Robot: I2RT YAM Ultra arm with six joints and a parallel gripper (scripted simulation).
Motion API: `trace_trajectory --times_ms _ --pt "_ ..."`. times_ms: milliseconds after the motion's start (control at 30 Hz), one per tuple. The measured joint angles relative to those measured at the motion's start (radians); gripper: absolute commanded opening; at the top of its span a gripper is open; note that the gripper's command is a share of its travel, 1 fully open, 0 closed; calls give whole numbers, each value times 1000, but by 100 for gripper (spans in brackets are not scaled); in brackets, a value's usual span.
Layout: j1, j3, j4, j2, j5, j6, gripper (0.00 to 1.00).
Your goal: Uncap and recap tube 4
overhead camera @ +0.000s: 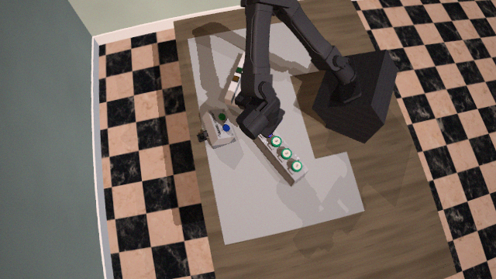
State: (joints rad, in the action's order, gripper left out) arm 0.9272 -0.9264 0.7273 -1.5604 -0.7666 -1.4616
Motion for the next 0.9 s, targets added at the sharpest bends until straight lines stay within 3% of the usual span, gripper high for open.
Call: trace_trajectory --times_ms 900 --pt "2 0 1 1 -1 1207 0"
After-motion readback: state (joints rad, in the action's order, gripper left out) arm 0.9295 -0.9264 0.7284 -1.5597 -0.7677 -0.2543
